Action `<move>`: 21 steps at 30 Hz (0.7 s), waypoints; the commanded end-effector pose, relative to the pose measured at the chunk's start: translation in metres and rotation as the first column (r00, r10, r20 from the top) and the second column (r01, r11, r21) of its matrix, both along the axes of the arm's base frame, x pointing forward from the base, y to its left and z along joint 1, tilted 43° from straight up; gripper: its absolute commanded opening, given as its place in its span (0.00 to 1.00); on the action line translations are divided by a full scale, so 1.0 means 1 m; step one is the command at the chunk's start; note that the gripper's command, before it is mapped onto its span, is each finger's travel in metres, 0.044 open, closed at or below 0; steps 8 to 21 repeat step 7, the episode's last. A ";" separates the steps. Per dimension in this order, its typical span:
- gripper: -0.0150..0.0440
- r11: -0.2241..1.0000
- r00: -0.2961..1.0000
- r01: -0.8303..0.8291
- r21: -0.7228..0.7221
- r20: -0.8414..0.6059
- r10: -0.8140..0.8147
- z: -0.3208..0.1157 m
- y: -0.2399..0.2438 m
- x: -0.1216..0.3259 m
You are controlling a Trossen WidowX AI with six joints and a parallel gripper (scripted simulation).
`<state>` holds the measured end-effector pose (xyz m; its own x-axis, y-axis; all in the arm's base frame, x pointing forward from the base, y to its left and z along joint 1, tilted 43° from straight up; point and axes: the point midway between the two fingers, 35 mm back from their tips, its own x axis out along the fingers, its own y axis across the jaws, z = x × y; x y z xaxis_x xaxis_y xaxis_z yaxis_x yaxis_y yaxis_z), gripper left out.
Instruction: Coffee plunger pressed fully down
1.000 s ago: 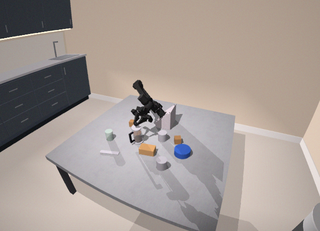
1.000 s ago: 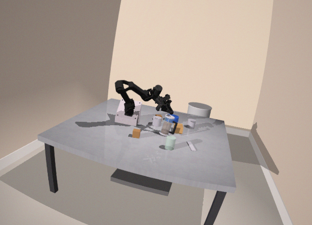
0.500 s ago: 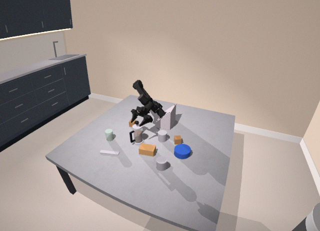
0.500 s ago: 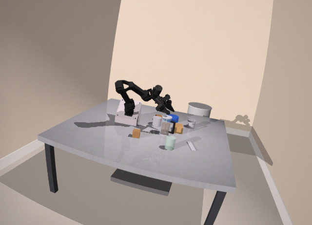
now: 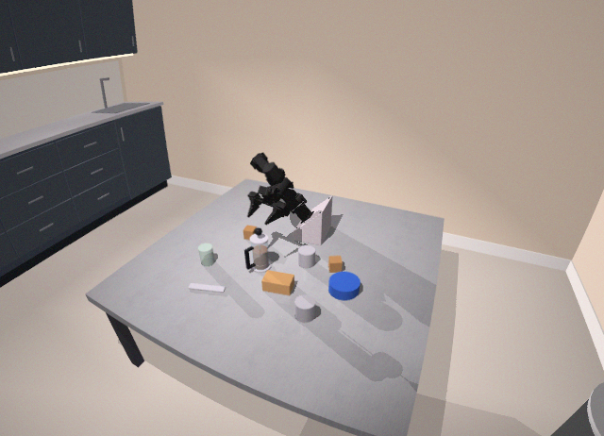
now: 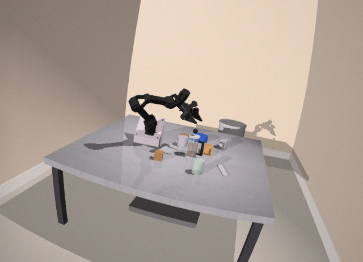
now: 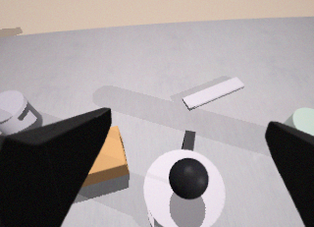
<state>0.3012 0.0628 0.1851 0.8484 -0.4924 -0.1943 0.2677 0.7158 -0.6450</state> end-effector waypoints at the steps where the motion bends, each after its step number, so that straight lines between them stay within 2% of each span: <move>1: 1.00 1.000 1.000 -0.001 0.001 0.014 0.001 0.019 0.010 -0.010; 21: 1.00 1.000 1.000 -0.001 0.001 0.014 0.001 0.018 0.010 -0.010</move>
